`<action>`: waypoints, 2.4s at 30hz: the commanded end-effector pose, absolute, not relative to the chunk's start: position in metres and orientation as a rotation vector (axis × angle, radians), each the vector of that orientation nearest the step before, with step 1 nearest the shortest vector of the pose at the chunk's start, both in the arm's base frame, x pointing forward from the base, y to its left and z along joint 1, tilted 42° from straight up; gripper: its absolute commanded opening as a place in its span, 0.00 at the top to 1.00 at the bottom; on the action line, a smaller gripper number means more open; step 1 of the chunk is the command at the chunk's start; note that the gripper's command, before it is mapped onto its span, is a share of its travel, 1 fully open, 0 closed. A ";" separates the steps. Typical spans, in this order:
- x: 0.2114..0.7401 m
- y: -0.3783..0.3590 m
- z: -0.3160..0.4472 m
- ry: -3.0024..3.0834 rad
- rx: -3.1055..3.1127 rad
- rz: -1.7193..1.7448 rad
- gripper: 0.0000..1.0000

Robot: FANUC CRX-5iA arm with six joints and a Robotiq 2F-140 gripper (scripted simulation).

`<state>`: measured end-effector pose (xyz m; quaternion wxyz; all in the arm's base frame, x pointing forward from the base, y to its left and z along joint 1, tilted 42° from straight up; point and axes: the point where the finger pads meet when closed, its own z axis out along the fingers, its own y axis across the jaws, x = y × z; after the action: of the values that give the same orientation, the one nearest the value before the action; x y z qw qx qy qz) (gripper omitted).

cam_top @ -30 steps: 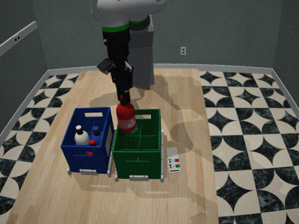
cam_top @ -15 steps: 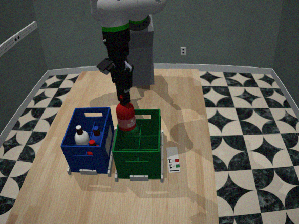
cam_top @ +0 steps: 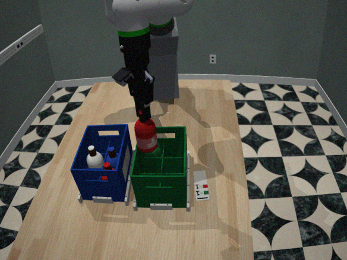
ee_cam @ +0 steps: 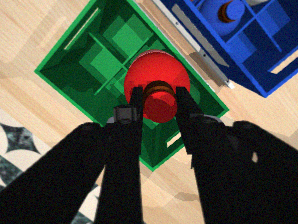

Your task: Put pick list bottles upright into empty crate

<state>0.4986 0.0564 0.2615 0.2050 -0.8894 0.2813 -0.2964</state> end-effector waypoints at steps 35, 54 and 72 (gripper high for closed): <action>0.509 0.059 0.249 0.784 -2.479 -0.828 0.90; 0.520 0.062 0.237 0.784 -2.479 -0.828 0.90; 0.531 0.066 0.225 0.784 -2.479 -0.828 0.90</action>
<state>0.5294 0.0654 0.2251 0.2050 -0.8894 0.2813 -0.2963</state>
